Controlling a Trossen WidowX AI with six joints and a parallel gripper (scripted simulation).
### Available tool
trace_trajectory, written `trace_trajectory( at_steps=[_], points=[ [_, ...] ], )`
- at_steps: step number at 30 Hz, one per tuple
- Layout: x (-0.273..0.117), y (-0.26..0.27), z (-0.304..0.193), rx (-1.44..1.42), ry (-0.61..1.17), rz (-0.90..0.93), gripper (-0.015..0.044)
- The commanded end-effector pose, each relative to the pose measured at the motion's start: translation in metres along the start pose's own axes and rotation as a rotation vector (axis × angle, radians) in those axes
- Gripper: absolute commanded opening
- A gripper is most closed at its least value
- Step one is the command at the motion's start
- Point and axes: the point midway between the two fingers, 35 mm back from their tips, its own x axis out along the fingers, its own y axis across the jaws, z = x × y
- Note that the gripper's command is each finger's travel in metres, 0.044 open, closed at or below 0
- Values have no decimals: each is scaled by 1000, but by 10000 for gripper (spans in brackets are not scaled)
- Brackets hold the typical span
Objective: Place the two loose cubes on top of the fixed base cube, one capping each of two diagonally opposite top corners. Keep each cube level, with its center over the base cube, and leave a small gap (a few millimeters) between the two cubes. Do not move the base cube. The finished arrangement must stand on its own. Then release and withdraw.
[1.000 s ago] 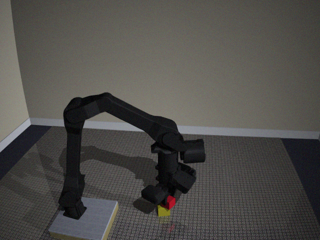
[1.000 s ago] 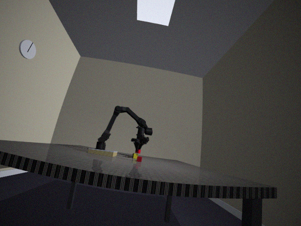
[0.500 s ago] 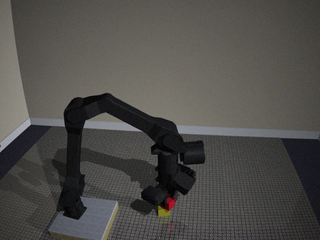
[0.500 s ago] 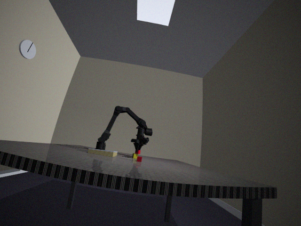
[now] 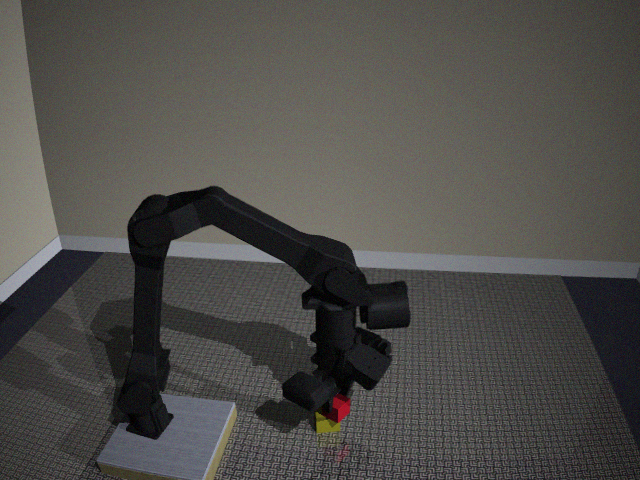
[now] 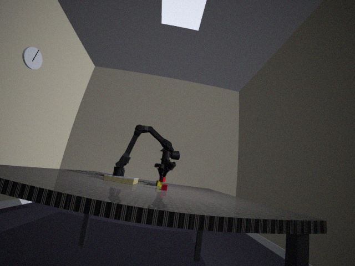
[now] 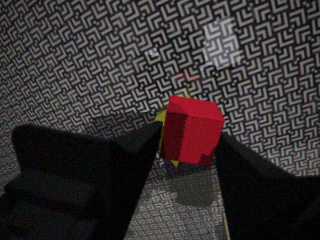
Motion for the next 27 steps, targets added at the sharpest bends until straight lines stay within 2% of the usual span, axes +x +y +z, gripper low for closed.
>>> trace_trajectory(
  at_steps=[1, 20, 22, 27],
  points=[
    [0, 1, 0, -3, 1, 3, 205],
    [-30, 0, 0, 0, 0, 0, 205],
    [-29, -1, 3, -24, -4, 3, 258],
    [-33, -13, 18, -227, -6, 1, 265]
  ],
)
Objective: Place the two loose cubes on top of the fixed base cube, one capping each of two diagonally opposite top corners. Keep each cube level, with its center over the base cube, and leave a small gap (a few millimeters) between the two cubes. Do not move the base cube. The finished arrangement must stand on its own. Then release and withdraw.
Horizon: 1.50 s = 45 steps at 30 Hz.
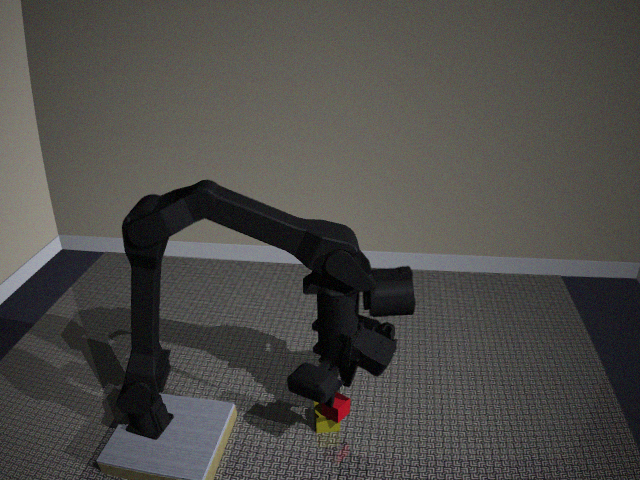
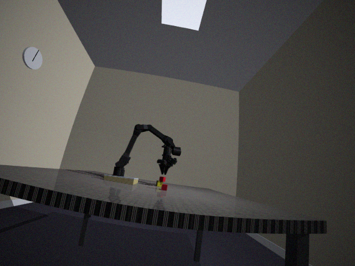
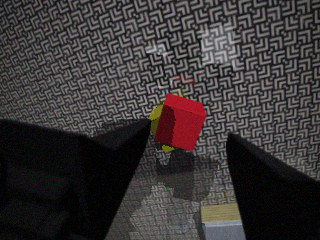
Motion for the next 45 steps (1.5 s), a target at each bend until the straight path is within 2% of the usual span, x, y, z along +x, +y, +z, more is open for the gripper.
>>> trace_trajectory(
  at_steps=[1, 22, 41, 45],
  points=[
    [-3, -12, 11, -145, 0, -3, 265],
    [-21, -86, 59, -1031, 3, -10, 265],
    [-36, -165, 84, -1832, 13, -10, 265],
    [-37, -172, 85, -1894, 14, -10, 265]
  ],
)
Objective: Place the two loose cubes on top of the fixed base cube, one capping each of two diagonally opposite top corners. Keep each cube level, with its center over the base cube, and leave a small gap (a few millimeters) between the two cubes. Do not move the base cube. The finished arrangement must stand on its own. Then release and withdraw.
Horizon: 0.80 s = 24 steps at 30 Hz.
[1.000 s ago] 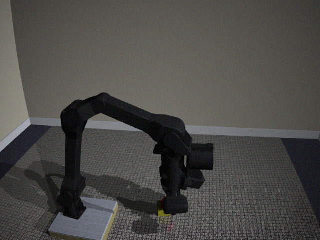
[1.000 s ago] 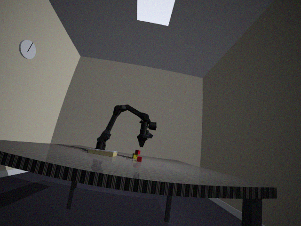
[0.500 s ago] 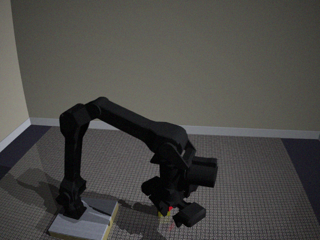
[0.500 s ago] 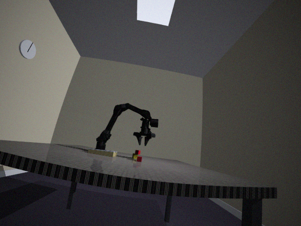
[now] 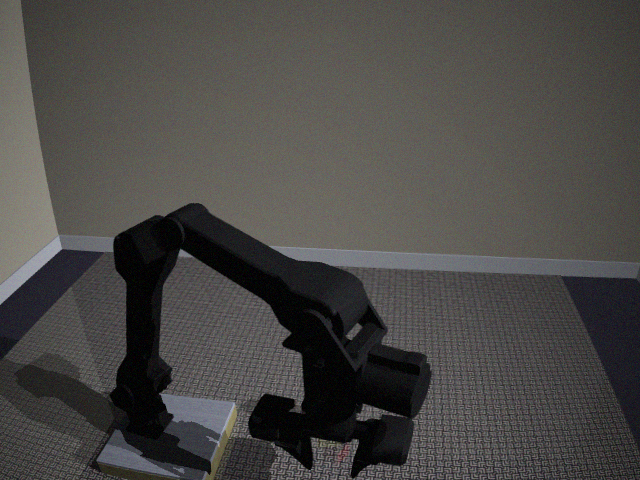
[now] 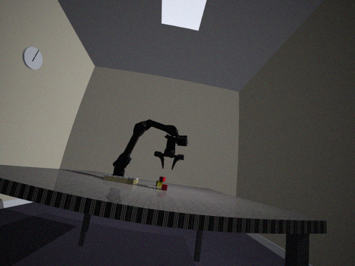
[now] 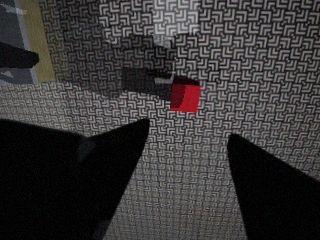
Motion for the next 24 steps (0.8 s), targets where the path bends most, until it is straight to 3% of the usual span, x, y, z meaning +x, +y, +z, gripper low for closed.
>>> trace_trajectory(
  at_steps=[1, 6, 14, 24],
  points=[
    [0, 1, -5, -67, 1, 8, 265],
    [5, 1, -5, -67, 1, 8, 265],
    [61, 1, -5, -67, 0, 8, 265],
    [77, 2, -5, -67, 0, 8, 265]
  ],
)
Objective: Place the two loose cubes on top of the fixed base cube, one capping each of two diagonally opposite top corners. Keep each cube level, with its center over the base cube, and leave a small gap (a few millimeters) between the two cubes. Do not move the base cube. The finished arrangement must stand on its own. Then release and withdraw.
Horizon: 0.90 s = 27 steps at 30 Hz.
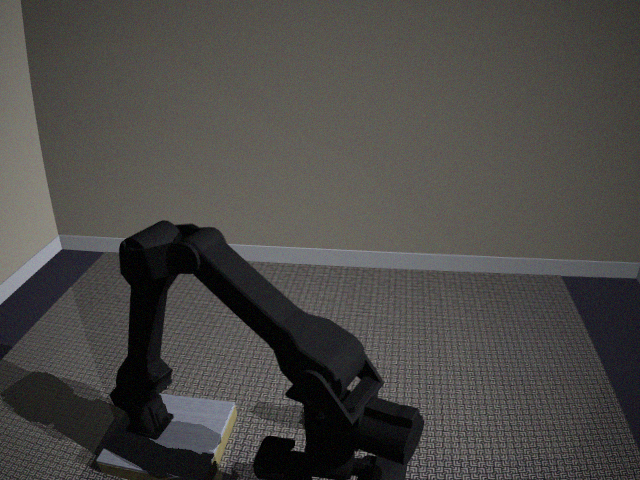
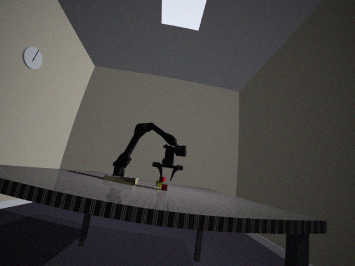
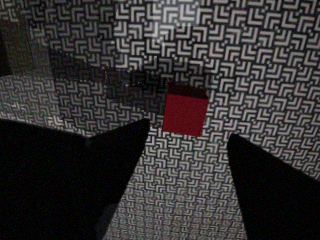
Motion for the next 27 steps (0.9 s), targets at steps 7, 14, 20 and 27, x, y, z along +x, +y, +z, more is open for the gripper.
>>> trace_trajectory(
  at_steps=[7, 14, 20, 27],
  points=[
    [17, 2, 0, -4, -1, 11, 265],
    [28, 2, 0, -4, -1, 11, 265],
    [38, 3, 0, -4, -1, 11, 265],
    [42, 3, 0, -4, -1, 11, 186]
  ],
)
